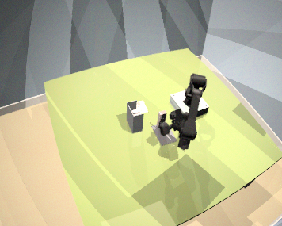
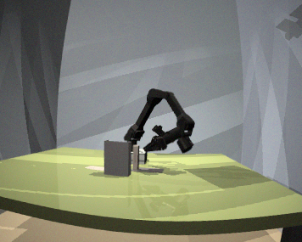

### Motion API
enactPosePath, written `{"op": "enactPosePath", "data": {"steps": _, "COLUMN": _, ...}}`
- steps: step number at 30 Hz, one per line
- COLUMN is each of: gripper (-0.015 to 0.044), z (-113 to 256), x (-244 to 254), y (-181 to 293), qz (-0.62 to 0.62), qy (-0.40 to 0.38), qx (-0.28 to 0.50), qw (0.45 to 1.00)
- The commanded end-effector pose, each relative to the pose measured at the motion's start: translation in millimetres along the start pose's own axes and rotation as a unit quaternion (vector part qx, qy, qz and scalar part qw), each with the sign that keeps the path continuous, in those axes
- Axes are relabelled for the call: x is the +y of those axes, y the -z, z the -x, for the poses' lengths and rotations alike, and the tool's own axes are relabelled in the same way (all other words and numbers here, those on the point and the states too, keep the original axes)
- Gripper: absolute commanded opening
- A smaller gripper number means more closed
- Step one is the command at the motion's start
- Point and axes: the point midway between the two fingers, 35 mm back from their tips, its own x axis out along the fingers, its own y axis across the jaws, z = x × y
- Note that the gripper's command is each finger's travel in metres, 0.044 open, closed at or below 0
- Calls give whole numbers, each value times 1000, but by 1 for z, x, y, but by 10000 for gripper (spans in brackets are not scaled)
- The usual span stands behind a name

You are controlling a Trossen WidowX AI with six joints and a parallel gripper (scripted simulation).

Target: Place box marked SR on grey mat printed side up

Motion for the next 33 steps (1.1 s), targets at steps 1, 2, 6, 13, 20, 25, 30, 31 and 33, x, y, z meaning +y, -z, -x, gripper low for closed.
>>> {"op": "enactPosePath", "data": {"steps": 1, "gripper": 440, "z": -2, "x": 1, "y": 5, "qz": -1, "qy": 13, "qx": -1, "qw": 1000}}
{"op": "enactPosePath", "data": {"steps": 2, "gripper": 440, "z": -3, "x": 1, "y": 6, "qz": 0, "qy": 17, "qx": -1, "qw": 1000}}
{"op": "enactPosePath", "data": {"steps": 6, "gripper": 440, "z": -6, "x": 2, "y": 12, "qz": 1, "qy": 30, "qx": -3, "qw": 1000}}
{"op": "enactPosePath", "data": {"steps": 13, "gripper": 440, "z": -12, "x": 2, "y": 22, "qz": 4, "qy": 51, "qx": -6, "qw": 999}}
{"op": "enactPosePath", "data": {"steps": 20, "gripper": 440, "z": -13, "x": 2, "y": 22, "qz": 7, "qy": 50, "qx": -7, "qw": 999}}
{"op": "enactPosePath", "data": {"steps": 25, "gripper": 440, "z": -13, "x": 2, "y": 22, "qz": 7, "qy": 50, "qx": -7, "qw": 999}}
{"op": "enactPosePath", "data": {"steps": 30, "gripper": 440, "z": -9, "x": 2, "y": 15, "qz": 7, "qy": 43, "qx": 1, "qw": 999}}
{"op": "enactPosePath", "data": {"steps": 31, "gripper": 440, "z": -8, "x": 2, "y": 14, "qz": 7, "qy": 41, "qx": 3, "qw": 999}}
{"op": "enactPosePath", "data": {"steps": 33, "gripper": 440, "z": -6, "x": 2, "y": 11, "qz": 7, "qy": 38, "qx": 7, "qw": 999}}
